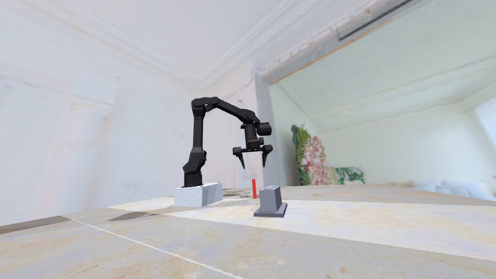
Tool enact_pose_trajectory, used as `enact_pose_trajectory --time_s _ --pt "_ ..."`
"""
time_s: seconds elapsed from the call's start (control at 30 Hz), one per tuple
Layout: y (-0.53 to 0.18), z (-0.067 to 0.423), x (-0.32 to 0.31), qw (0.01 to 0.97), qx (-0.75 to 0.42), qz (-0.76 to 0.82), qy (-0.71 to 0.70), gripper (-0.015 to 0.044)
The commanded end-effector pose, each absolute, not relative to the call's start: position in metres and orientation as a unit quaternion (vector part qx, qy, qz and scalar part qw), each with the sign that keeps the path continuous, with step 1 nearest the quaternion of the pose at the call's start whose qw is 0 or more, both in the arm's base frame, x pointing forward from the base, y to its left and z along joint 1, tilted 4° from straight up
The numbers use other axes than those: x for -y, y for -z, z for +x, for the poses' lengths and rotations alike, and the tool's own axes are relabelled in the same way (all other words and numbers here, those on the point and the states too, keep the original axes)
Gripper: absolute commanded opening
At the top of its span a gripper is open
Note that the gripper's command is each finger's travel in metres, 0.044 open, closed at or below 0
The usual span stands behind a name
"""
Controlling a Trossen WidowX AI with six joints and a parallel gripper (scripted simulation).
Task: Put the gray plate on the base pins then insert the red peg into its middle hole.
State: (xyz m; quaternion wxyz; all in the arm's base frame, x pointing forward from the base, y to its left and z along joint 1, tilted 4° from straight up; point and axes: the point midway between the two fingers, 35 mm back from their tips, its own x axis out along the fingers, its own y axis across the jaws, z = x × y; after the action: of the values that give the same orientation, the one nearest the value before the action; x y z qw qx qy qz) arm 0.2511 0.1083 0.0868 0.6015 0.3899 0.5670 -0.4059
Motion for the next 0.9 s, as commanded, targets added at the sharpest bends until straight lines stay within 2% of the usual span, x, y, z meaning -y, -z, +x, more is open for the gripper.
enact_pose_trajectory --time_s 0.0,0.87 --pt "-0.070 0.246 -0.107 0.594 -0.572 0.385 0.415 0.0440" --pt "-0.028 0.247 -0.105 0.594 -0.572 0.385 0.415 0.0440"
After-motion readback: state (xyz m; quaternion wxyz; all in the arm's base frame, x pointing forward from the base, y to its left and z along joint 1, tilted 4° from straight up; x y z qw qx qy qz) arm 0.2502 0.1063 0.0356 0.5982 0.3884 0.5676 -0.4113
